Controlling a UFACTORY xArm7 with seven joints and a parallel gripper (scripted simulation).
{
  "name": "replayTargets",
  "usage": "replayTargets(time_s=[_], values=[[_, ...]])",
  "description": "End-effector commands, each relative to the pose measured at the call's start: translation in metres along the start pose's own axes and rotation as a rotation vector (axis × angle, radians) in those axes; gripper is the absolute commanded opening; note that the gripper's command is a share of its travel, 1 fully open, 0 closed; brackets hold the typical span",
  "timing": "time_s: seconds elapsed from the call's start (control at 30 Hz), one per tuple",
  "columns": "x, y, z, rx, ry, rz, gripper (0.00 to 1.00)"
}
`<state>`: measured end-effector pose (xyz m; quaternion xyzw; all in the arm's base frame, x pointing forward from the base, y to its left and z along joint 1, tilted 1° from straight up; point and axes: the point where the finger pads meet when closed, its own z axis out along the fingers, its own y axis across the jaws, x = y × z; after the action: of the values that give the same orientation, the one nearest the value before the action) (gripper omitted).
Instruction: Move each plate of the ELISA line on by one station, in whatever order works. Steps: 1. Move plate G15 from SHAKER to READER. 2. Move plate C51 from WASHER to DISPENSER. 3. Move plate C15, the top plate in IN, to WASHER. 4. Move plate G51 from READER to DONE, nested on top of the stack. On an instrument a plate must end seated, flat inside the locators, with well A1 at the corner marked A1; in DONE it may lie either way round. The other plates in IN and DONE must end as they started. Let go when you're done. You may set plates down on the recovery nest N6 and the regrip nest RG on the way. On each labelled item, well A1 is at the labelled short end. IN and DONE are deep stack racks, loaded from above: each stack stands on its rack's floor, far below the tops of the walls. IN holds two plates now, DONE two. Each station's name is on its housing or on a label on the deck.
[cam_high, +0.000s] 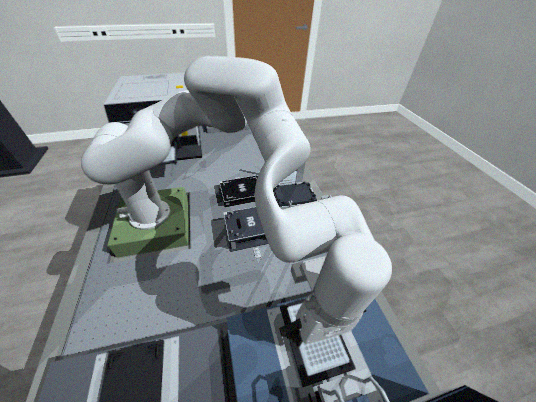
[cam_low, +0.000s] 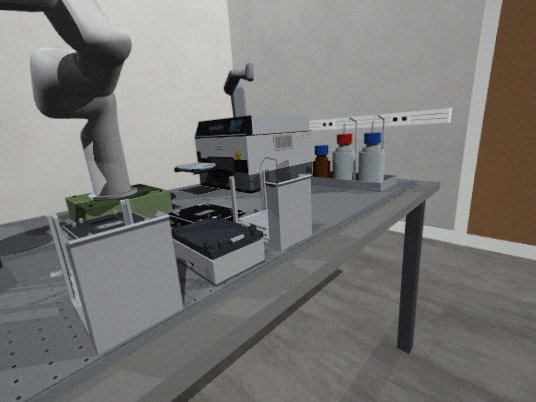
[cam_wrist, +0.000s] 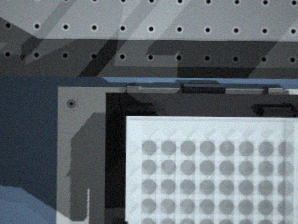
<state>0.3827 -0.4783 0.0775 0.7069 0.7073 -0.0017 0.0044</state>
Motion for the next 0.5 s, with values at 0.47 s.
replayTargets(time_s=[0.47], values=[[-0.0012,0.0004,-0.0098,-0.002,-0.004,0.000,0.00]])
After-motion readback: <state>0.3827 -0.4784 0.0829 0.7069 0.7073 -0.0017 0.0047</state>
